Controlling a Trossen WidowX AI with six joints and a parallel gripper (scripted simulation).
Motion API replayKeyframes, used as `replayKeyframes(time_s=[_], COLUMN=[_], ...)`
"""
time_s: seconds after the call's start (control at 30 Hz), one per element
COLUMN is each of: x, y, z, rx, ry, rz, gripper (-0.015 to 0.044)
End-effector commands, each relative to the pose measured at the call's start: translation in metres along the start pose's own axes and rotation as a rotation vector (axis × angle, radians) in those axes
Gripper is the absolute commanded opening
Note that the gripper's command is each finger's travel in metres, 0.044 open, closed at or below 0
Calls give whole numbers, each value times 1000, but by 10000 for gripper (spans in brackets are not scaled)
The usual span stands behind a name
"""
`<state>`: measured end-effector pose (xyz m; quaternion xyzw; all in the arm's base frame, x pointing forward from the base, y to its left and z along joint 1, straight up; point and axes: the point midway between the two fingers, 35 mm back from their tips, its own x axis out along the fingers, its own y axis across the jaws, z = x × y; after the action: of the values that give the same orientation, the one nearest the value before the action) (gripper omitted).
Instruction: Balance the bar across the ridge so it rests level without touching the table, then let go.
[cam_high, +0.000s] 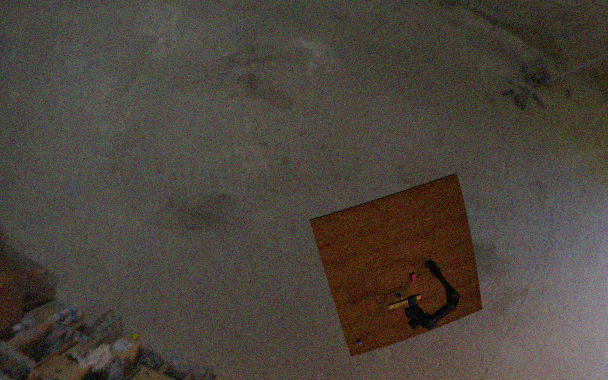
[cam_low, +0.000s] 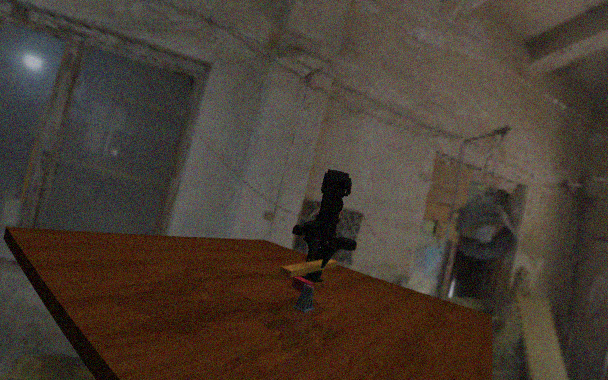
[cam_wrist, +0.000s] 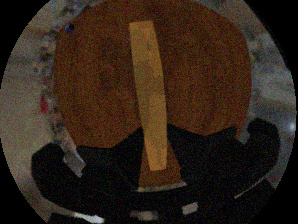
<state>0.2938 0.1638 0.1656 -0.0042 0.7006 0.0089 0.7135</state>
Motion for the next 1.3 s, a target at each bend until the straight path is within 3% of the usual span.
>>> replayKeyframes(time_s=[0.0,0.87,1.27], x=[-1,39,41], y=[2,4,4], z=[-1,-1,-1], rx=[18,19,19], ry=[-9,-9,-9], rz=[9,9,9], gripper=[0,0,0])
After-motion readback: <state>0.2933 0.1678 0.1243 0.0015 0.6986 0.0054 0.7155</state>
